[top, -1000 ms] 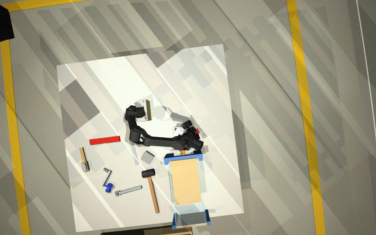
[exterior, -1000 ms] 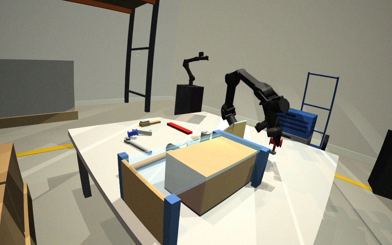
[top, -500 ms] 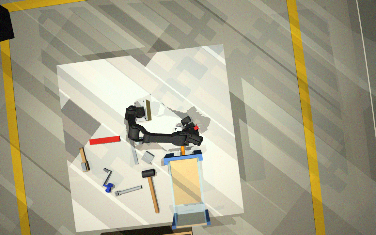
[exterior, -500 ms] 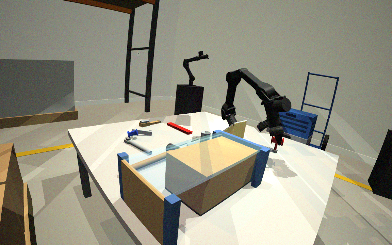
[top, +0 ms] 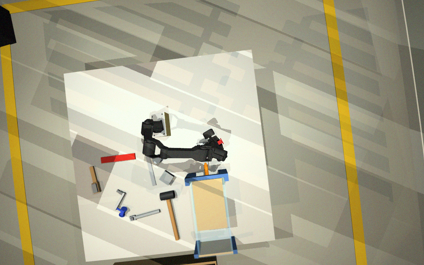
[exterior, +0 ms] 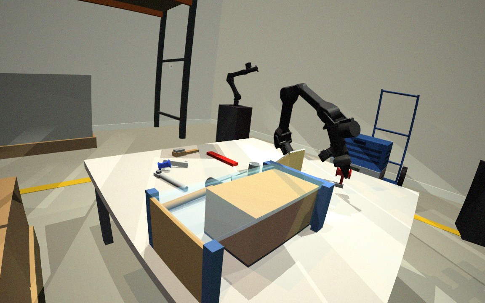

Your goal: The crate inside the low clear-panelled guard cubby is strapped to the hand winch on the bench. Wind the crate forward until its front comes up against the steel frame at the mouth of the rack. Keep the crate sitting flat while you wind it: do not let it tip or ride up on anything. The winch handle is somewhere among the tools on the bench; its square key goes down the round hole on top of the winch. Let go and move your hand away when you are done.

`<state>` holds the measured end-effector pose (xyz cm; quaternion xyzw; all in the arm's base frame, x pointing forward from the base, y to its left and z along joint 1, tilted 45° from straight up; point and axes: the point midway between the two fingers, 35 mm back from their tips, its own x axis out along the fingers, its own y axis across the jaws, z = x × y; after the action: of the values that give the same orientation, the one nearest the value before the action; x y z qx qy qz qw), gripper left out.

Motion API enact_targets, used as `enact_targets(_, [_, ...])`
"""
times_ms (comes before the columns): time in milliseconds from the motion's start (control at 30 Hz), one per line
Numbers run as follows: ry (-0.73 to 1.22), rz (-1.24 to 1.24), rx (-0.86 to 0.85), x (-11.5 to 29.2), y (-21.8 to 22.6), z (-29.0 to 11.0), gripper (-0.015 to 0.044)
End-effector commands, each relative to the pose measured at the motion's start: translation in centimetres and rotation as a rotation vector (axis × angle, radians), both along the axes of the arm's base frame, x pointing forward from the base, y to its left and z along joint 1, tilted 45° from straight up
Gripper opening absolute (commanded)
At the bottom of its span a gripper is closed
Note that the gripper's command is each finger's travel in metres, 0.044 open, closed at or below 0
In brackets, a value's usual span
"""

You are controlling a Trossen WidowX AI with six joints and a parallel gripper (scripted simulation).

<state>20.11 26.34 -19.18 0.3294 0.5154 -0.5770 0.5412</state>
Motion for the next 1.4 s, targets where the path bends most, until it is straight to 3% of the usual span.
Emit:
enact_targets(0, [0.033, 0.001, -0.014, -1.9, -0.4, 0.4, 0.0])
enact_targets(1267, [0.019, 0.005, 0.006, -4.4, -1.2, 1.9, 0.0])
enact_targets(1367, [0.019, 0.005, 0.007, -4.4, -1.2, 1.9, 0.0079])
